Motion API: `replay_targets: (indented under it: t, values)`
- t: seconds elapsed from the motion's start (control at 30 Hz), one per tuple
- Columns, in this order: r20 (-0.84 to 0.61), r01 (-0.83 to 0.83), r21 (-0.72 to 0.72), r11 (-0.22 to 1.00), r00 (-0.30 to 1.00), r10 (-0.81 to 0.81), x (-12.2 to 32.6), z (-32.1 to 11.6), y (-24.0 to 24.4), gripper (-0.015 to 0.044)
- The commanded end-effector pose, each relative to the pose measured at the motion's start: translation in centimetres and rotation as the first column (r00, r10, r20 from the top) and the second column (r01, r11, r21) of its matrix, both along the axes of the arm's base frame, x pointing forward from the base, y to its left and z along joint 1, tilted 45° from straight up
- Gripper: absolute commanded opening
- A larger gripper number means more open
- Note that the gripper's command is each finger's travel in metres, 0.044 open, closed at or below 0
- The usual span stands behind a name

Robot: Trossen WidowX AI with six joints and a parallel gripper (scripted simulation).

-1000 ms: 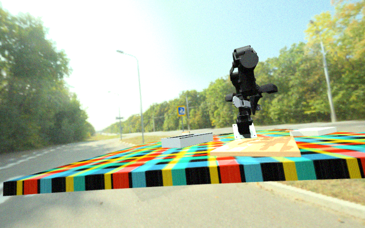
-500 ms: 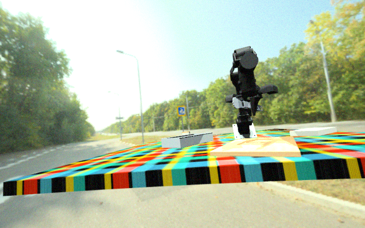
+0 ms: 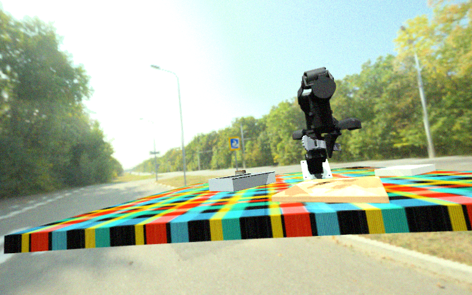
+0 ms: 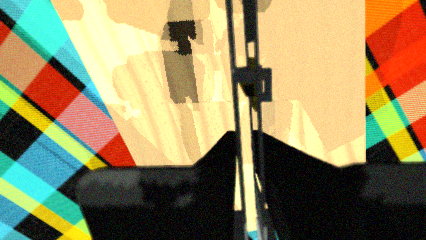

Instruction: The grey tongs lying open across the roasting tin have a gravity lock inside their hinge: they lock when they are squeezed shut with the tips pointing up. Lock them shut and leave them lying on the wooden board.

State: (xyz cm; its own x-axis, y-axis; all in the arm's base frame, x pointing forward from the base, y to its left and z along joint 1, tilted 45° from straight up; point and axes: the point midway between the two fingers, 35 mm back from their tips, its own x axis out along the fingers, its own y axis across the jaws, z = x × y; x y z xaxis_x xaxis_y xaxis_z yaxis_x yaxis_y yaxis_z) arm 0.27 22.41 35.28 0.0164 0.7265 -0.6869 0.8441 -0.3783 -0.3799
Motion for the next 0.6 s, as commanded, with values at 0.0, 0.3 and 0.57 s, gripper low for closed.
replay_targets:
  t: [0.0, 0.3, 0.57]
  values:
    - [-0.002, -0.001, -0.002, 1.000, 1.000, 0.001, 0.0, -0.5, 0.5, -0.0150]
    - [0.000, -0.001, -0.003, 1.000, 1.000, 0.001, 0.0, -1.5, 1.5, -0.0150]
    - [0.001, -0.002, -0.003, 1.000, 1.000, 0.002, 0.0, -2.5, 2.4, -0.0150]
